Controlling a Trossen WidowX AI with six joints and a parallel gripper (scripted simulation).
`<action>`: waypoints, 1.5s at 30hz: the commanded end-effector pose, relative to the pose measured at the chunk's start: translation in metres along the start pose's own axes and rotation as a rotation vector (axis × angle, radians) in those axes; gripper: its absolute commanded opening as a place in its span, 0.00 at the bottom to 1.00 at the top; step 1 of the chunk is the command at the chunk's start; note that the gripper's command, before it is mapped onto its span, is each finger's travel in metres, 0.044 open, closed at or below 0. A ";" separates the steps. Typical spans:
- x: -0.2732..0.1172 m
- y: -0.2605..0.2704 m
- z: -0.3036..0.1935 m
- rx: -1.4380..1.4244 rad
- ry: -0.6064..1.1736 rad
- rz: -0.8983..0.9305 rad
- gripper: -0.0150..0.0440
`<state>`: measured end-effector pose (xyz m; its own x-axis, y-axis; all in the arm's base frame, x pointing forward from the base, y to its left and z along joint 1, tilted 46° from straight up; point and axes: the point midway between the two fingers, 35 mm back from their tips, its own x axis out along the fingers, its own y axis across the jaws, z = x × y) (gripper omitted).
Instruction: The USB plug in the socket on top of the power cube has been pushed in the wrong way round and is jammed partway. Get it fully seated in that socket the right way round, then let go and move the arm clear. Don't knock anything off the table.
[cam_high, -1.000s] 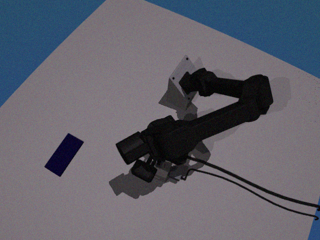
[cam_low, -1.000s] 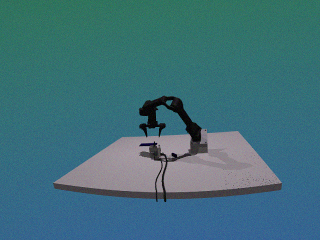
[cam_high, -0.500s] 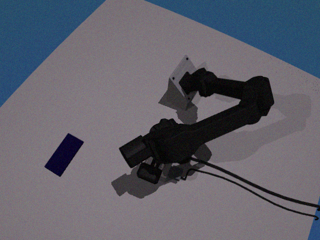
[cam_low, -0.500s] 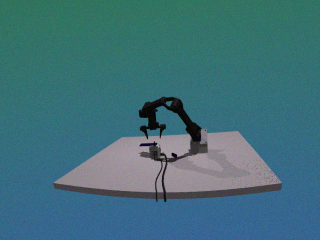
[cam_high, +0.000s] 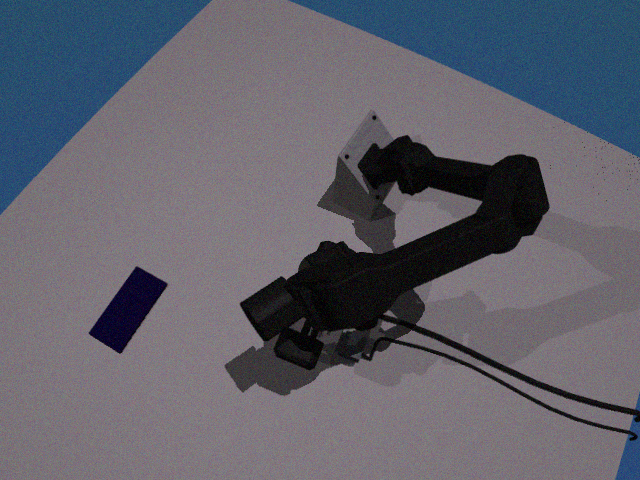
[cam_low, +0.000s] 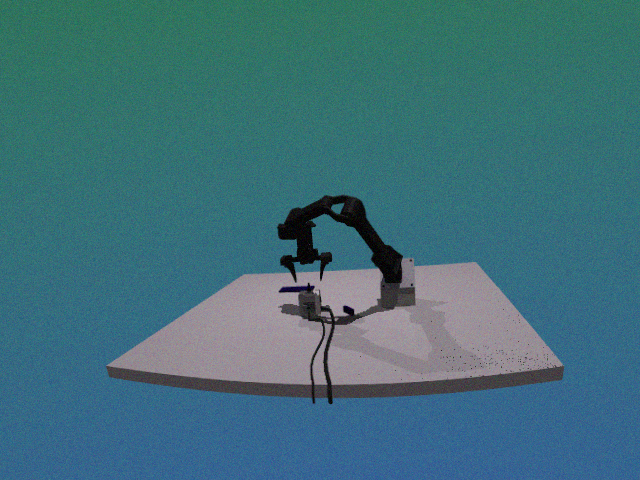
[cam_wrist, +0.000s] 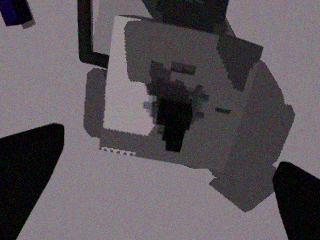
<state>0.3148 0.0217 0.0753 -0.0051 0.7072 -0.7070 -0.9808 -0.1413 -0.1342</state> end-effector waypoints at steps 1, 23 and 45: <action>0.004 0.000 0.001 0.005 -0.004 -0.001 1.00; 0.010 0.000 0.000 -0.001 -0.001 0.001 0.47; 0.010 0.000 0.000 -0.001 -0.001 0.001 0.25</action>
<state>0.3145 0.0291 0.0682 -0.0060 0.7074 -0.7068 -0.9809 -0.1415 -0.1333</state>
